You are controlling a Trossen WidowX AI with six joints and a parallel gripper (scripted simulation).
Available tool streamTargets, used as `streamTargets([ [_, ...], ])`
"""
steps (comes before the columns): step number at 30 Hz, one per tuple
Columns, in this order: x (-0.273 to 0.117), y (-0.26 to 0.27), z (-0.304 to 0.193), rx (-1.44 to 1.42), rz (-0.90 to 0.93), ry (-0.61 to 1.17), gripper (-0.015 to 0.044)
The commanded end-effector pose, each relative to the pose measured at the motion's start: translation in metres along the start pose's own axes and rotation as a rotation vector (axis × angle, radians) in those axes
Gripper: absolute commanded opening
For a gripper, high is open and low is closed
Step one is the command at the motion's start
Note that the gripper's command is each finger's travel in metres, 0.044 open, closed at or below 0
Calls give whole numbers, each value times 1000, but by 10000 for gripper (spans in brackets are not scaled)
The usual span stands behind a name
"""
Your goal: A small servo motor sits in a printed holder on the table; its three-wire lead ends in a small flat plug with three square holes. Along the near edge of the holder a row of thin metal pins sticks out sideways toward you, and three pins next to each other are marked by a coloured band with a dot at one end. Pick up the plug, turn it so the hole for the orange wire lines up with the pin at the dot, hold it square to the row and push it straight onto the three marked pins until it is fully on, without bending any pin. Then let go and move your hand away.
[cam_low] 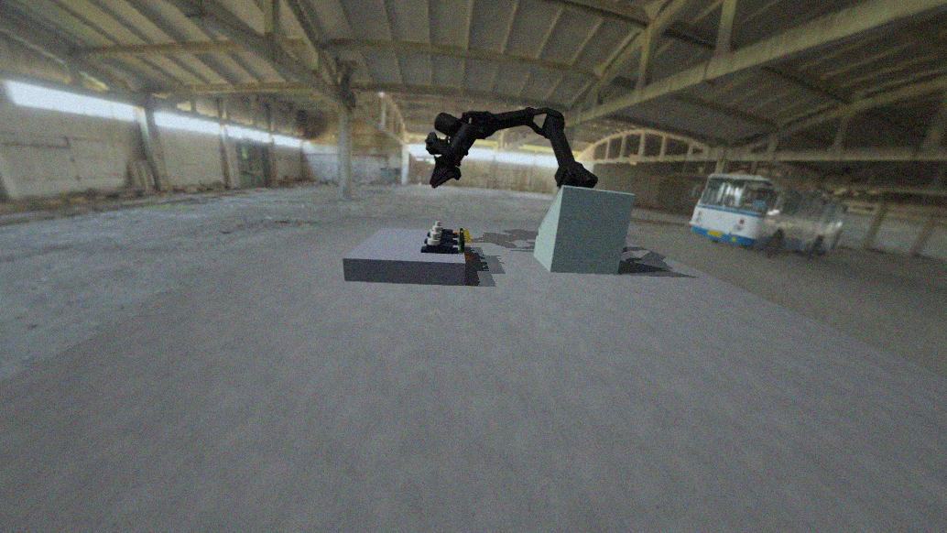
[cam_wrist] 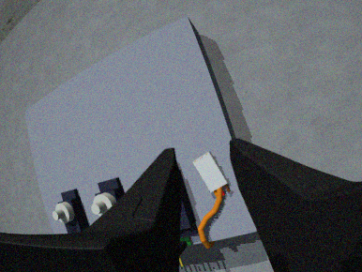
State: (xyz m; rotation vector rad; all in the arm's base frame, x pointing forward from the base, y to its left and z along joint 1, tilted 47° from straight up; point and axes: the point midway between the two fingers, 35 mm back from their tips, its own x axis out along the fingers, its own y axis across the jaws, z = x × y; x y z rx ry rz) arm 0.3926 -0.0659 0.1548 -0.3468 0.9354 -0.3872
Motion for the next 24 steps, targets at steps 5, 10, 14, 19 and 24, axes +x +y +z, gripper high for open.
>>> streamTargets([
  [5,32,2,-21,-174,-99,226,115],
  [10,48,4,-34,-281,-148,349,115],
  [14,59,4,-44,-373,-185,444,115],
  [19,70,4,-54,-478,-223,544,115],
  [24,70,4,-54,-482,-224,547,115],
])
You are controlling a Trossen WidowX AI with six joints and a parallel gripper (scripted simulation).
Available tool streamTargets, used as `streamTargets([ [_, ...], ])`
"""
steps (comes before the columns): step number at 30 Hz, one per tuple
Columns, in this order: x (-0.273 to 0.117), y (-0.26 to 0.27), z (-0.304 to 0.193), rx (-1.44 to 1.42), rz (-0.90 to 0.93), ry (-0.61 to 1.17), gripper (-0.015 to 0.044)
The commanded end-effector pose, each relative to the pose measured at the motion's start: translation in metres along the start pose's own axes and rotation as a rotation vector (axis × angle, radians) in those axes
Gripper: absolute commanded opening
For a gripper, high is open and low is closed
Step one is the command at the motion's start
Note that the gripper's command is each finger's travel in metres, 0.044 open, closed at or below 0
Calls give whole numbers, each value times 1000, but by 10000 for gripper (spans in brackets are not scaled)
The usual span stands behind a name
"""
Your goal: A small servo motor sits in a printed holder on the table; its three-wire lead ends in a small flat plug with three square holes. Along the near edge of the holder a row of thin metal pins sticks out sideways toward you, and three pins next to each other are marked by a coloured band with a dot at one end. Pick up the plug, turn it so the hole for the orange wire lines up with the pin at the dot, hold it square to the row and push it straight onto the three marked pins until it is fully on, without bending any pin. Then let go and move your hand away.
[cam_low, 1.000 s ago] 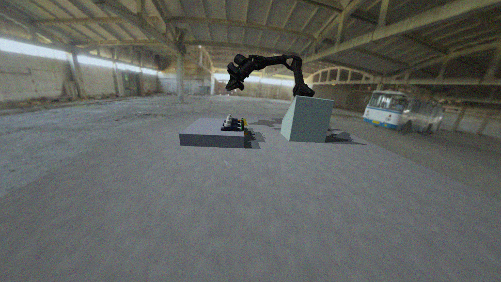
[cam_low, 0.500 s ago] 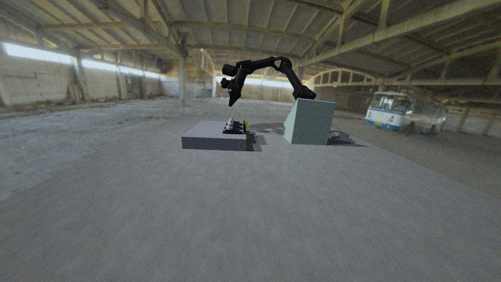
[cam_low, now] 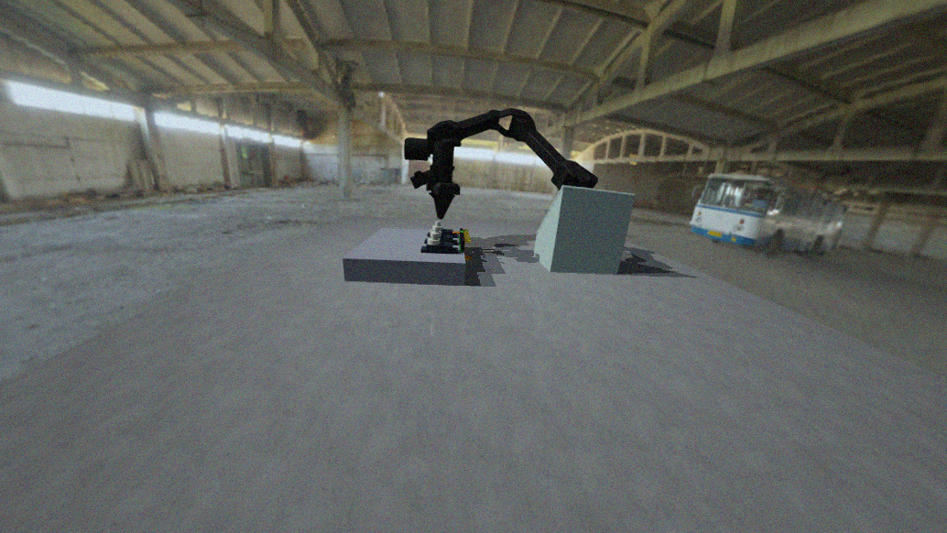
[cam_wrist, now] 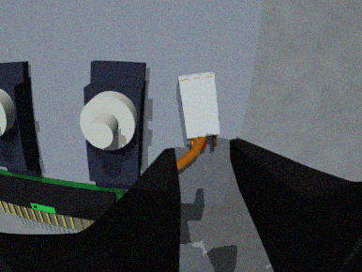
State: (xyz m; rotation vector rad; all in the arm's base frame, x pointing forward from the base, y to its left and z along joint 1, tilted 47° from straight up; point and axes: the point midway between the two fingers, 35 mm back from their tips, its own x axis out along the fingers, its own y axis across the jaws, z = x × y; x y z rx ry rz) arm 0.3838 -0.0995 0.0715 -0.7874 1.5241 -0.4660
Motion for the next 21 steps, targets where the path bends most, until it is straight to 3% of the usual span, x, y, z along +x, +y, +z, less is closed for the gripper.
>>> streamTargets([
  [1,0,-3,1,-21,-18,13,115],
  [7,23,-4,1,-21,-19,14,115],
  [21,36,-4,1,-21,-20,14,115],
])
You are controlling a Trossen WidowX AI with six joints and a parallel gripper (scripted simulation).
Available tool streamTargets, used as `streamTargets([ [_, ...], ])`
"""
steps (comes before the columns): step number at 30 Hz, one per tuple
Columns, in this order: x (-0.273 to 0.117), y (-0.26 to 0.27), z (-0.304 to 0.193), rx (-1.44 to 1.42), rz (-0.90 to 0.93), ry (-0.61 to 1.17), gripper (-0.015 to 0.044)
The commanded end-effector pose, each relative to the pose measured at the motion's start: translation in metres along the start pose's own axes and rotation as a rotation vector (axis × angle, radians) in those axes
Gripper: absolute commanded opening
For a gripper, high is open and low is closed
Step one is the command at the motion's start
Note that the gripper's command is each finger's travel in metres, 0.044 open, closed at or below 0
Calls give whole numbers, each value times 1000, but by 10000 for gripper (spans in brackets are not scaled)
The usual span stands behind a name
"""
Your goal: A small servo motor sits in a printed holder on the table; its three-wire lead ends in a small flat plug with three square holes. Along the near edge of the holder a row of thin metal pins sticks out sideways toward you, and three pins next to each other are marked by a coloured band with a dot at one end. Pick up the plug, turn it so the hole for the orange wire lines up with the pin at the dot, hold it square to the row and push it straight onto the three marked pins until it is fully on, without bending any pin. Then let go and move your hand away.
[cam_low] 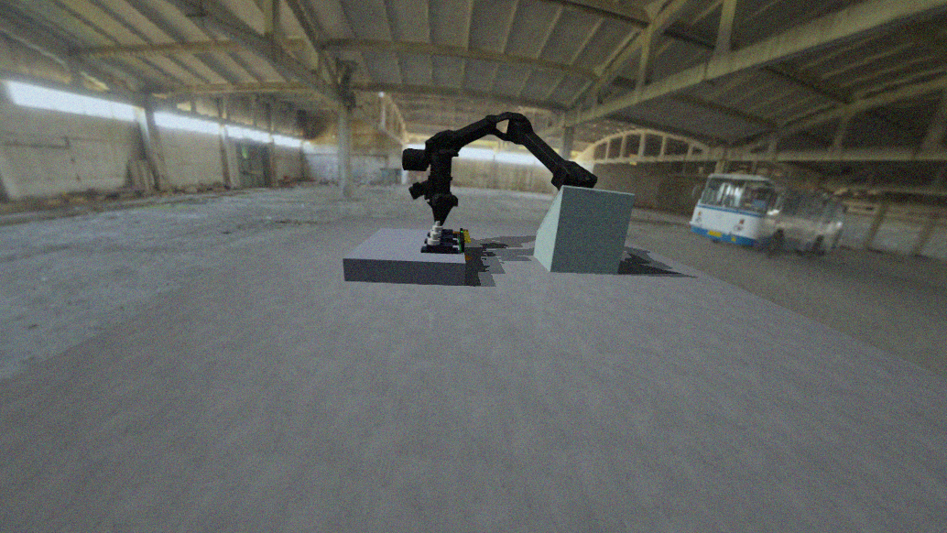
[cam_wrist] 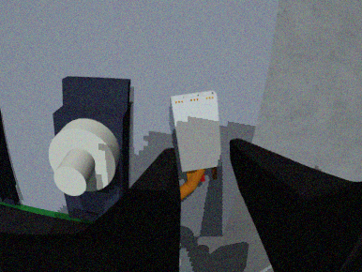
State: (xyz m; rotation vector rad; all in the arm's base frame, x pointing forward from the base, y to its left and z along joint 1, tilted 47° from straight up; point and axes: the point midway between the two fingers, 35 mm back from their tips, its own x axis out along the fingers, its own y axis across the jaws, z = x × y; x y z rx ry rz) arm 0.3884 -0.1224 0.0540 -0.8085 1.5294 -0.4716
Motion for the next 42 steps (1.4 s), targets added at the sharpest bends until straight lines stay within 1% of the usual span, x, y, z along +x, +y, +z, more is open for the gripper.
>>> streamTargets([
  [1,9,0,-2,-9,-4,7,115],
  [4,11,0,-2,-9,-4,7,115],
  [7,11,0,-2,-9,-4,7,36],
  [13,10,0,-2,-9,-4,7,0],
  [17,-5,1,-1,-8,-3,6,0],
  [24,-46,1,-1,-9,-2,6,0],
  [31,-48,5,-3,-2,-1,6,0],
  [42,-52,48,-28,64,9,4,0],
])
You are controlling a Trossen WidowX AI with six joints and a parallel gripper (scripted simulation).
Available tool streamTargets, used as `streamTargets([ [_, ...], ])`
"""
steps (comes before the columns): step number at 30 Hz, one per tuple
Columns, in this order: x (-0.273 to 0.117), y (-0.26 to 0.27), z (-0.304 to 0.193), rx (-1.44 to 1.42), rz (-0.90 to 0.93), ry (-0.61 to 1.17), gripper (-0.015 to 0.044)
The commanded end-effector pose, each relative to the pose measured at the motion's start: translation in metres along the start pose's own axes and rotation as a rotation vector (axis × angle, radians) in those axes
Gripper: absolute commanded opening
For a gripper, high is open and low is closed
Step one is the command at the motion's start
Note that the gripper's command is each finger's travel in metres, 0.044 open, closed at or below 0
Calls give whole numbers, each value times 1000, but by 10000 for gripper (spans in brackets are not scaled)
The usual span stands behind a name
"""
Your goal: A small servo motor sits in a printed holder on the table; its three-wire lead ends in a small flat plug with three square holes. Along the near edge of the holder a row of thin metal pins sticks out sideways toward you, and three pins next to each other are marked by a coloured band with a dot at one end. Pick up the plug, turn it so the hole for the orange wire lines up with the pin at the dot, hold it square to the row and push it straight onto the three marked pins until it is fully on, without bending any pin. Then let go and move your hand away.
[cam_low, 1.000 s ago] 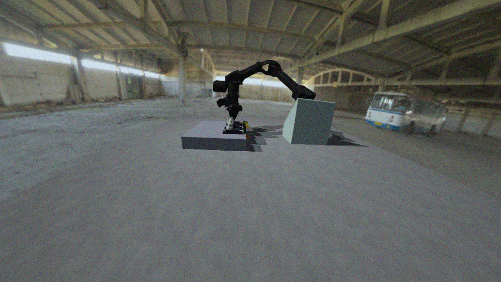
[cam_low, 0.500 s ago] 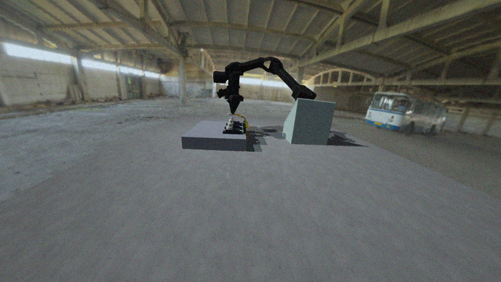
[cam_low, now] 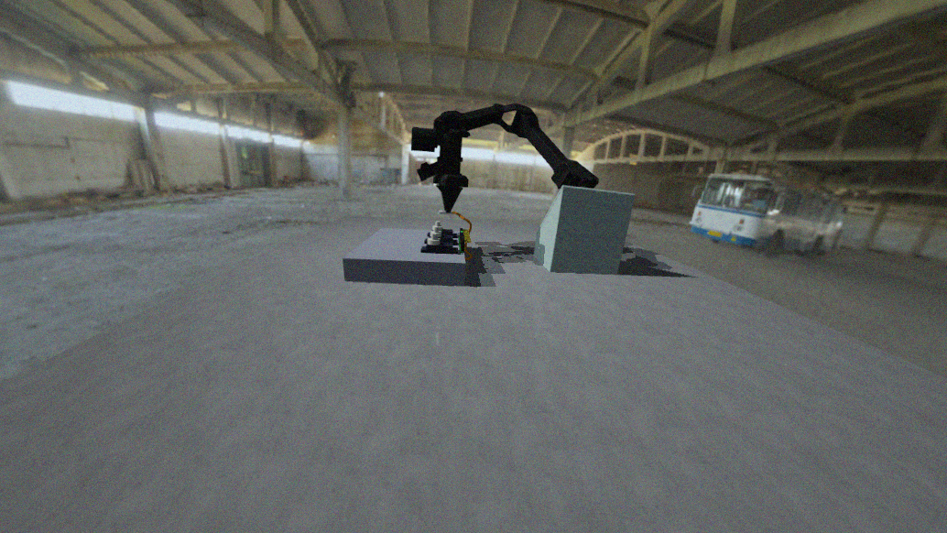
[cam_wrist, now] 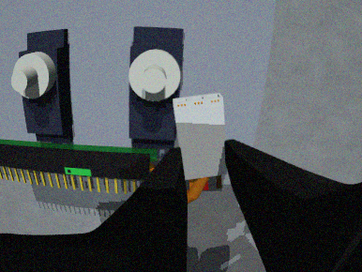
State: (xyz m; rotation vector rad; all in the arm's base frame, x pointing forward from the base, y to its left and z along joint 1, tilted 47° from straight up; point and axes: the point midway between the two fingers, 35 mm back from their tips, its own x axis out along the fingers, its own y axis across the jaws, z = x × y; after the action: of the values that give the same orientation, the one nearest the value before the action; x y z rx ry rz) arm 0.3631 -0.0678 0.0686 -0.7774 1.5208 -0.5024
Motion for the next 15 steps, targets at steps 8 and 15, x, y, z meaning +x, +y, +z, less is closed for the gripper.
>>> streamTargets([
  [8,-3,46,-36,76,12,0,0],
  [15,-2,68,-61,121,11,2,0],
])
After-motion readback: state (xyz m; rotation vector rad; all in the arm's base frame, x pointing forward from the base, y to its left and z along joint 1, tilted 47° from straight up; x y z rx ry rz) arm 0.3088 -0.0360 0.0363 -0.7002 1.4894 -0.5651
